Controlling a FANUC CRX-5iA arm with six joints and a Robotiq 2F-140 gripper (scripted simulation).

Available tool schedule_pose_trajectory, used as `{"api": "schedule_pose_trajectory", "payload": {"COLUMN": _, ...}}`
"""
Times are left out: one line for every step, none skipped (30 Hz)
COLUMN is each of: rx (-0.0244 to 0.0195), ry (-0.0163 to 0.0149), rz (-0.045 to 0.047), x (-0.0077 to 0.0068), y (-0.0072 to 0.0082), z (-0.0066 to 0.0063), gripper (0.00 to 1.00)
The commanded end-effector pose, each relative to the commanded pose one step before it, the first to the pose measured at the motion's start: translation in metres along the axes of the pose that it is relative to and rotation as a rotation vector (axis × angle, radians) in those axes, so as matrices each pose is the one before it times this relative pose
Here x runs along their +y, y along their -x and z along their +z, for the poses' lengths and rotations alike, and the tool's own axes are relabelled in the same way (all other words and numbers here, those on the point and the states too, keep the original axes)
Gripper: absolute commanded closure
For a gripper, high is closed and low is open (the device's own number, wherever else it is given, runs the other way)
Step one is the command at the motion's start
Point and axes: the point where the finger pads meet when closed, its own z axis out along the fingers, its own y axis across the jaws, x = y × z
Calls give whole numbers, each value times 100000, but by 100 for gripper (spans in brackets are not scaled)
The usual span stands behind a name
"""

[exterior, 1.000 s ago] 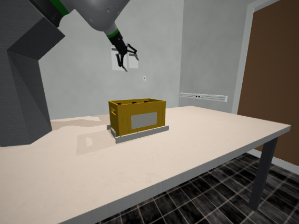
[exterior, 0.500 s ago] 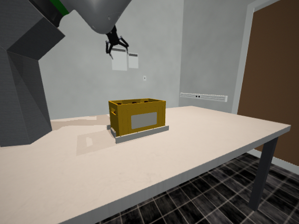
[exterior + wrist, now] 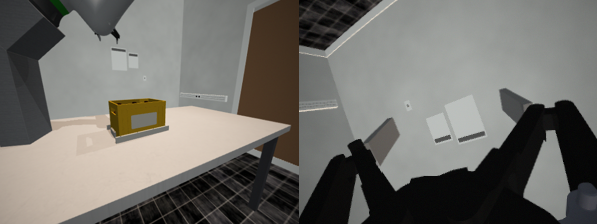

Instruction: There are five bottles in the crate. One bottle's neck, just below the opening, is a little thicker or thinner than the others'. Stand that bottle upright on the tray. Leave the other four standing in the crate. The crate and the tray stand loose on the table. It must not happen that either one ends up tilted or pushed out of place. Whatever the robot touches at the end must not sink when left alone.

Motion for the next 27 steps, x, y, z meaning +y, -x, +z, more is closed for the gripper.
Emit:
{"api": "schedule_pose_trajectory", "payload": {"rx": -6739, "ry": 6893, "rz": 9336, "x": 2688, "y": 3408, "z": -1121, "gripper": 0}}
{"api": "schedule_pose_trajectory", "payload": {"rx": -1393, "ry": 1518, "rz": 1972, "x": 628, "y": 689, "z": -183, "gripper": 0}}
{"api": "schedule_pose_trajectory", "payload": {"rx": -1644, "ry": 1836, "rz": 2340, "x": 762, "y": 814, "z": -218, "gripper": 0}}
{"api": "schedule_pose_trajectory", "payload": {"rx": -1623, "ry": 1860, "rz": 2323, "x": 777, "y": 804, "z": -215, "gripper": 0}}
{"api": "schedule_pose_trajectory", "payload": {"rx": -1584, "ry": 1864, "rz": 2282, "x": 783, "y": 784, "z": -209, "gripper": 0}}
{"api": "schedule_pose_trajectory", "payload": {"rx": -1558, "ry": 1881, "rz": 2260, "x": 795, "y": 771, "z": -206, "gripper": 0}}
{"api": "schedule_pose_trajectory", "payload": {"rx": -1536, "ry": 1904, "rz": 2245, "x": 809, "y": 760, "z": -203, "gripper": 0}}
{"api": "schedule_pose_trajectory", "payload": {"rx": -1514, "ry": 1926, "rz": 2231, "x": 823, "y": 749, "z": -200, "gripper": 0}}
{"api": "schedule_pose_trajectory", "payload": {"rx": -1489, "ry": 1945, "rz": 2213, "x": 835, "y": 737, "z": -197, "gripper": 0}}
{"api": "schedule_pose_trajectory", "payload": {"rx": -1468, "ry": 1969, "rz": 2201, "x": 849, "y": 726, "z": -194, "gripper": 0}}
{"api": "schedule_pose_trajectory", "payload": {"rx": -1444, "ry": 1988, "rz": 2185, "x": 860, "y": 714, "z": -191, "gripper": 0}}
{"api": "schedule_pose_trajectory", "payload": {"rx": -1422, "ry": 2011, "rz": 2173, "x": 874, "y": 703, "z": -189, "gripper": 0}}
{"api": "schedule_pose_trajectory", "payload": {"rx": -1396, "ry": 2028, "rz": 2157, "x": 884, "y": 690, "z": -186, "gripper": 0}}
{"api": "schedule_pose_trajectory", "payload": {"rx": -1374, "ry": 2051, "rz": 2147, "x": 897, "y": 678, "z": -183, "gripper": 0}}
{"api": "schedule_pose_trajectory", "payload": {"rx": 0, "ry": 0, "rz": 0, "x": 0, "y": 0, "z": 0, "gripper": 0}}
{"api": "schedule_pose_trajectory", "payload": {"rx": 0, "ry": 0, "rz": 0, "x": 0, "y": 0, "z": 0, "gripper": 0}}
{"api": "schedule_pose_trajectory", "payload": {"rx": -3709, "ry": 5832, "rz": 5927, "x": 2522, "y": 1871, "z": -566, "gripper": 0}}
{"api": "schedule_pose_trajectory", "payload": {"rx": -774, "ry": 1276, "rz": 1265, "x": 567, "y": 379, "z": -101, "gripper": 0}}
{"api": "schedule_pose_trajectory", "payload": {"rx": -1073, "ry": 1806, "rz": 1772, "x": 802, "y": 527, "z": -143, "gripper": 0}}
{"api": "schedule_pose_trajectory", "payload": {"rx": -1272, "ry": 2200, "rz": 2130, "x": 977, "y": 627, "z": -173, "gripper": 0}}
{"api": "schedule_pose_trajectory", "payload": {"rx": -1235, "ry": 2198, "rz": 2099, "x": 979, "y": 608, "z": -168, "gripper": 0}}
{"api": "schedule_pose_trajectory", "payload": {"rx": -1191, "ry": 2184, "rz": 2057, "x": 975, "y": 586, "z": -163, "gripper": 0}}
{"api": "schedule_pose_trajectory", "payload": {"rx": -1165, "ry": 2201, "rz": 2046, "x": 985, "y": 573, "z": -160, "gripper": 0}}
{"api": "schedule_pose_trajectory", "payload": {"rx": -1138, "ry": 2216, "rz": 2034, "x": 993, "y": 559, "z": -157, "gripper": 0}}
{"api": "schedule_pose_trajectory", "payload": {"rx": -1115, "ry": 2239, "rz": 2029, "x": 1006, "y": 548, "z": -155, "gripper": 0}}
{"api": "schedule_pose_trajectory", "payload": {"rx": -1087, "ry": 2251, "rz": 2015, "x": 1013, "y": 533, "z": -152, "gripper": 0}}
{"api": "schedule_pose_trajectory", "payload": {"rx": -1062, "ry": 2270, "rz": 2008, "x": 1023, "y": 521, "z": -150, "gripper": 0}}
